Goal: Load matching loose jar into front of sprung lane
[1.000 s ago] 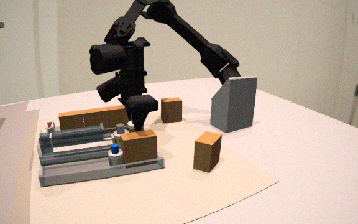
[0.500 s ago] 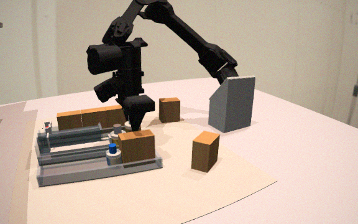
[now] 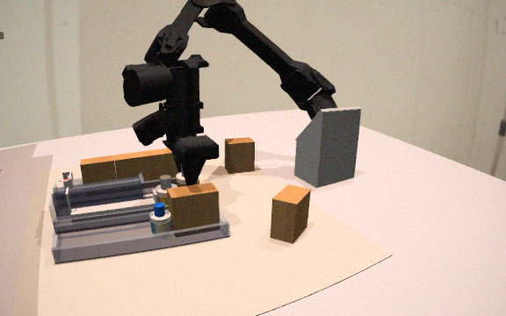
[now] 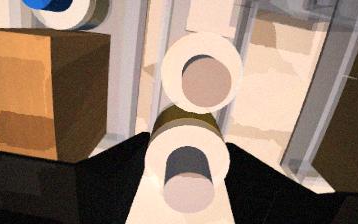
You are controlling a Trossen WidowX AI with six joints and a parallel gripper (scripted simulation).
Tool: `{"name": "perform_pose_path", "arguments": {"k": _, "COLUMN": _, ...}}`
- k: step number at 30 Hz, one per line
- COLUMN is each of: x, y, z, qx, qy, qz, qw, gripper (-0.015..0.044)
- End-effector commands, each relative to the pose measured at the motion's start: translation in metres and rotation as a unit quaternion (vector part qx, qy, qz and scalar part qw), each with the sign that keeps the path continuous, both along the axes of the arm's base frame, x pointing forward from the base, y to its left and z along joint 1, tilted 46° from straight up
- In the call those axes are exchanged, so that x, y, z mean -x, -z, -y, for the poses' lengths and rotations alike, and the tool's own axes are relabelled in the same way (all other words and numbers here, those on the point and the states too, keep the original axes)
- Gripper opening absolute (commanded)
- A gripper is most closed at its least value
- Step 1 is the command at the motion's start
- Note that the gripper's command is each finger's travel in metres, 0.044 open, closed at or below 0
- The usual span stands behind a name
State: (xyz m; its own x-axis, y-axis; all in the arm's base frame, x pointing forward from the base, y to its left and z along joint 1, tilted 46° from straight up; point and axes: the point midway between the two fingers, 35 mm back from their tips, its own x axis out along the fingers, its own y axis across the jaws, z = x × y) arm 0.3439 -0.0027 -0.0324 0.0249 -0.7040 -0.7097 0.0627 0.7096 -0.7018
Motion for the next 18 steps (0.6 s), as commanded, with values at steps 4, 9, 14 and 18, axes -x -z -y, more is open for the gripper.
{"name": "perform_pose_path", "arguments": {"k": 4, "x": -0.0046, "y": 0.0016, "z": 0.0059, "qx": 0.006, "qy": 0.001, "qz": 0.010, "qw": 1.000, "gripper": 0.0000}}
{"name": "perform_pose_path", "arguments": {"k": 9, "x": -0.0044, "y": 0.0026, "z": 0.0072, "qx": 0.006, "qy": 0.001, "qz": 0.010, "qw": 1.000, "gripper": 0.0000}}
{"name": "perform_pose_path", "arguments": {"k": 14, "x": -0.0041, "y": 0.0036, "z": 0.0085, "qx": 0.006, "qy": 0.001, "qz": 0.010, "qw": 1.000, "gripper": 0.0000}}
{"name": "perform_pose_path", "arguments": {"k": 18, "x": -0.0040, "y": 0.0045, "z": 0.0095, "qx": 0.006, "qy": 0.001, "qz": 0.010, "qw": 1.000, "gripper": 0.0000}}
